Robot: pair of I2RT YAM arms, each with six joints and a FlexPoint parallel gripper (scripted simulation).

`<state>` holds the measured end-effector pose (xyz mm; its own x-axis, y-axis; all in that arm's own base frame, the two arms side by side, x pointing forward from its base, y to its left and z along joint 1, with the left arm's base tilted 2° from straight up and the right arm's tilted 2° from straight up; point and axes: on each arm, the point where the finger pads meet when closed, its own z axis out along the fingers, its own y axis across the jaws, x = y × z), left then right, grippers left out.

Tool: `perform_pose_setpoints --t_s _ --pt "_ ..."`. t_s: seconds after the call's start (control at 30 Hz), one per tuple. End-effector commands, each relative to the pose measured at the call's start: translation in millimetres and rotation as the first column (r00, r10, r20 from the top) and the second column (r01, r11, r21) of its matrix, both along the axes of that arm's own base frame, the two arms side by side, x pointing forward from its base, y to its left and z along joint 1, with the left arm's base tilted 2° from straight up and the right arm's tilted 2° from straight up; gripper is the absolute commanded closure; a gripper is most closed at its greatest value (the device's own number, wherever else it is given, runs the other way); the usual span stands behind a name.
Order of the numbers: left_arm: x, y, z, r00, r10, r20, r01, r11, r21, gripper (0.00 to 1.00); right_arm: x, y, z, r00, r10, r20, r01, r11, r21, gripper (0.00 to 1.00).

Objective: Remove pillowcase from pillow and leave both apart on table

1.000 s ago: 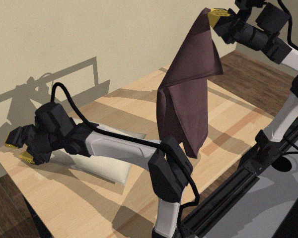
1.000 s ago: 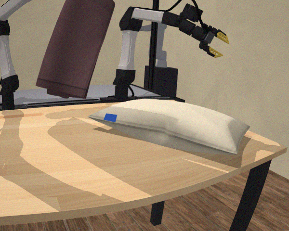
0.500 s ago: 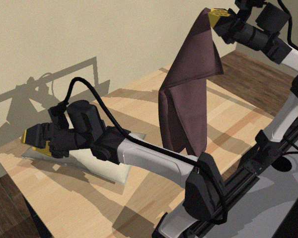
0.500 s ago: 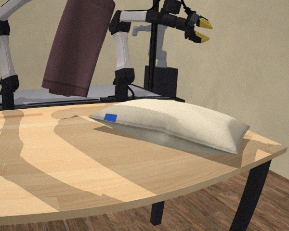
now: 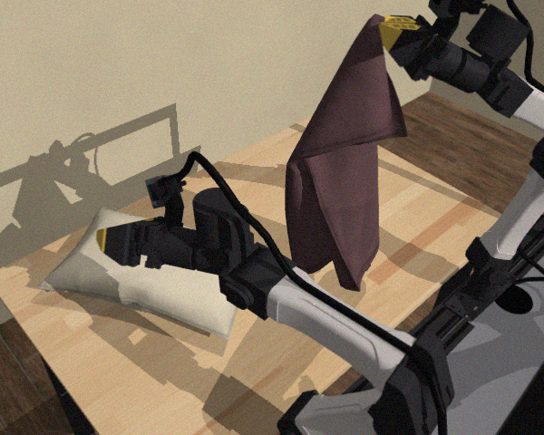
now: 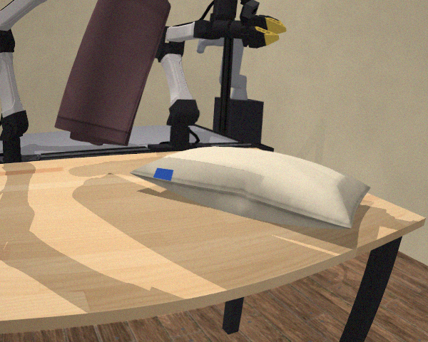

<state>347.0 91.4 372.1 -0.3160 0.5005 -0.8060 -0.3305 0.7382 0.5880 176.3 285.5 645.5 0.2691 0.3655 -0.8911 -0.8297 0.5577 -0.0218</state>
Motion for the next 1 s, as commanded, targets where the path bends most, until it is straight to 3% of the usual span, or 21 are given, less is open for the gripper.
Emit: perform_pose_setpoints --t_s 0.0,0.13,0.2,0.27,0.33,0.43,0.53,0.6,0.63,0.97 --pt "5 -35 22 0.963 -0.14 0.231 0.184 0.966 -0.18 0.4 -15 -17 36 0.998 0.019 0.062 -0.026 0.994 0.108 1.0" --pt "15 -65 17 0.928 -0.242 0.284 0.33 0.889 -0.319 0.4 -15 -17 36 0.998 0.019 0.062 -0.026 0.994 0.108 1.0" --pt "15 -65 17 0.928 -0.242 0.284 0.33 0.889 -0.319 0.4 -15 -17 36 0.998 0.019 0.062 -0.026 0.994 0.108 1.0" --pt "16 -81 19 0.902 -0.295 0.314 0.406 0.827 -0.389 0.4 -15 -17 36 0.998 0.019 0.062 -0.026 0.994 0.108 1.0" --pt "18 -88 46 0.866 -0.316 0.387 0.473 0.768 -0.433 0.4 -15 -17 36 0.998 0.019 0.062 -0.026 0.994 0.108 1.0" --pt "27 -99 50 0.841 -0.348 0.414 0.532 0.668 -0.521 0.4 -15 -17 36 0.998 0.019 0.062 -0.026 0.994 0.108 1.0" --pt "31 -98 50 0.844 -0.347 0.41 0.529 0.668 -0.523 0.4 -15 -17 36 0.998 0.019 0.062 -0.026 0.994 0.108 1.0" --pt "32 -90 43 0.866 -0.325 0.379 0.486 0.726 -0.487 0.4 -15 -17 36 0.998 0.019 0.062 -0.026 0.994 0.108 1.0" --pt "31 -90 55 0.854 -0.333 0.399 0.501 0.731 -0.463 0.4 -15 -17 36 0.998 0.019 0.062 -0.026 0.994 0.108 1.0" --pt "31 -99 57 0.845 -0.355 0.399 0.52 0.719 -0.461 0.4 -15 -17 36 0.998 0.019 0.062 -0.026 0.994 0.108 1.0"
